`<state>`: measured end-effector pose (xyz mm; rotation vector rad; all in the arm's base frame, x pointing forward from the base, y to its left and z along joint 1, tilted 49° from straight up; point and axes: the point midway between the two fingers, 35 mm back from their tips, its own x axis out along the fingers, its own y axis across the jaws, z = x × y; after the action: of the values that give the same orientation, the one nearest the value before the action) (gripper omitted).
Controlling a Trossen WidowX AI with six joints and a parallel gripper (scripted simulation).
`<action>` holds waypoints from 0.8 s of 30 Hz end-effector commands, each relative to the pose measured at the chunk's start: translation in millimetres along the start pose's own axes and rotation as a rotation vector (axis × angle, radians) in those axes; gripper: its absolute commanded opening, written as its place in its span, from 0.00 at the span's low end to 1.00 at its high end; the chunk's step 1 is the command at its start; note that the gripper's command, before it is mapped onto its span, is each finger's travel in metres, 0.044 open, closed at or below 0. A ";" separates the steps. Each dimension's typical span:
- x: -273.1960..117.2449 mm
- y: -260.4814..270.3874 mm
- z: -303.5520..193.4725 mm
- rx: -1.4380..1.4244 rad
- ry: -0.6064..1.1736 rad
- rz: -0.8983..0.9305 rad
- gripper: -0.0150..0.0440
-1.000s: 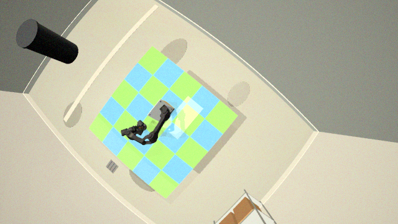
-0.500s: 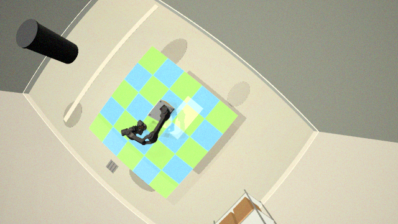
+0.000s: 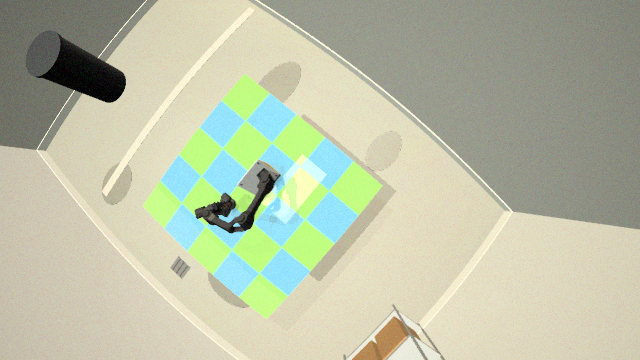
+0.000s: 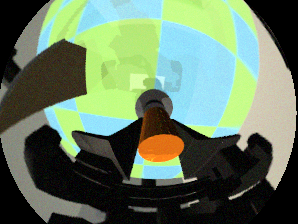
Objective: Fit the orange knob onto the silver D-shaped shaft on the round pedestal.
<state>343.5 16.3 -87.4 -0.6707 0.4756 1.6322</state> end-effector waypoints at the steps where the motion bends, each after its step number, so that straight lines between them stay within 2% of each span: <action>1: 0.6 0.9 0.7 0.000 -0.004 -0.002 0.25; 16: -4.5 1.7 0.5 0.000 -0.004 -0.001 0.25; 24: -2.0 -1.3 -1.1 -0.209 -0.004 -0.002 0.25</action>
<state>342.6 13.6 -85.4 -0.7614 0.3702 1.6730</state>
